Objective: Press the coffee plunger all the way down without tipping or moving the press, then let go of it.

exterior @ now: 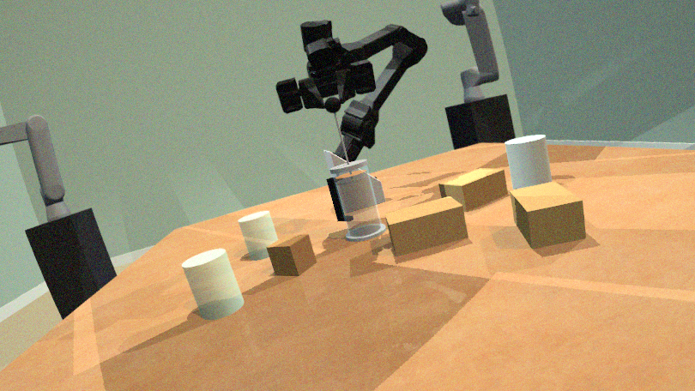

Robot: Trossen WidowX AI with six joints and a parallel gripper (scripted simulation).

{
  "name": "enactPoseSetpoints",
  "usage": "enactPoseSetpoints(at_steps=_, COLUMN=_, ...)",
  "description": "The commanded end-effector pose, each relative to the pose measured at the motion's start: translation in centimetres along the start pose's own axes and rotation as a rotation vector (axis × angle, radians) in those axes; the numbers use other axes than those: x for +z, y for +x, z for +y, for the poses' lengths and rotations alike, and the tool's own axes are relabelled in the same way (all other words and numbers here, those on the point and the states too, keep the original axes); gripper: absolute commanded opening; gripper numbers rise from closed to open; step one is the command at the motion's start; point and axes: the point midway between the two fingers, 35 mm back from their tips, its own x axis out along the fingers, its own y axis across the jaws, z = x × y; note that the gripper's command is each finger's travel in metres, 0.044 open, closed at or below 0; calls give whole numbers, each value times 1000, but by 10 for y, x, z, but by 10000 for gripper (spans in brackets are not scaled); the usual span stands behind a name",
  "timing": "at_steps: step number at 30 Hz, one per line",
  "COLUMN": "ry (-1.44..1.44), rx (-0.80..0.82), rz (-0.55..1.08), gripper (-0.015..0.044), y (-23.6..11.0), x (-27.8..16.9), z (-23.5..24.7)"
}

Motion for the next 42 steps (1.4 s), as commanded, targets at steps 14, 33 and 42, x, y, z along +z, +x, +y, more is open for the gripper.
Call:
enactPoseSetpoints(at_steps=14, ry=3, rx=-6, rz=7, gripper=112, y=17, x=-19, z=-5)
enactPoseSetpoints(at_steps=33, ry=3, rx=-7, rz=8, gripper=112, y=37, x=-44, z=-7)
enactPoseSetpoints(at_steps=42, ry=4, rx=-5, rz=5, gripper=112, y=46, x=-55, z=-7)
